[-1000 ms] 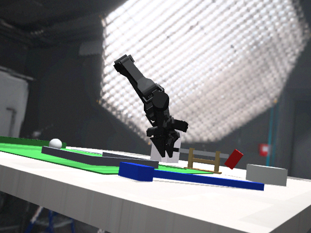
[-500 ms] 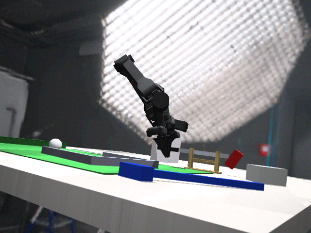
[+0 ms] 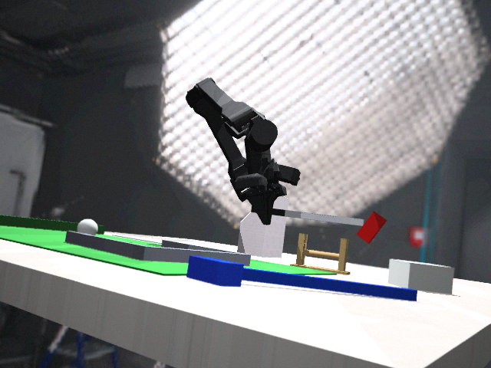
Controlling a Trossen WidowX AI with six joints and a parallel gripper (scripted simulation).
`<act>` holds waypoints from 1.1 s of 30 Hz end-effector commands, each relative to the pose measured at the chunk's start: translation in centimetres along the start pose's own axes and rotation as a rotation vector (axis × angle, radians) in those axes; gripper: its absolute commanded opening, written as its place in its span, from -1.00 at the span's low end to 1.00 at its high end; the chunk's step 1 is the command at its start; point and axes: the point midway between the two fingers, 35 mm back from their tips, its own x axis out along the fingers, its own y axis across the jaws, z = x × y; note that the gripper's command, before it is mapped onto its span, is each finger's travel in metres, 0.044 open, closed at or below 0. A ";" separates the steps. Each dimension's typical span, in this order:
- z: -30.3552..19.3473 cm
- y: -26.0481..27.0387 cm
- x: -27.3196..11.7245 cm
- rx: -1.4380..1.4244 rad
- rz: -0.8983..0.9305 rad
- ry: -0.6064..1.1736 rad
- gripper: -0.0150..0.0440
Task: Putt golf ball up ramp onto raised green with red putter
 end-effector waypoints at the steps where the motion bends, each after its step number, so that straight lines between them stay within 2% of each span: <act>1: 1.0 0.0 -3.4 0.008 -0.007 -0.016 -0.49; 4: 1.2 0.2 -4.5 0.008 -0.007 -0.015 -0.49; 7: 0.9 0.1 -3.6 0.001 -0.011 -0.004 -0.49; 12: -0.7 -0.6 -4.4 0.106 -0.030 0.000 -0.49; 33: -15.5 -2.1 -9.9 1.067 -0.126 0.069 -0.49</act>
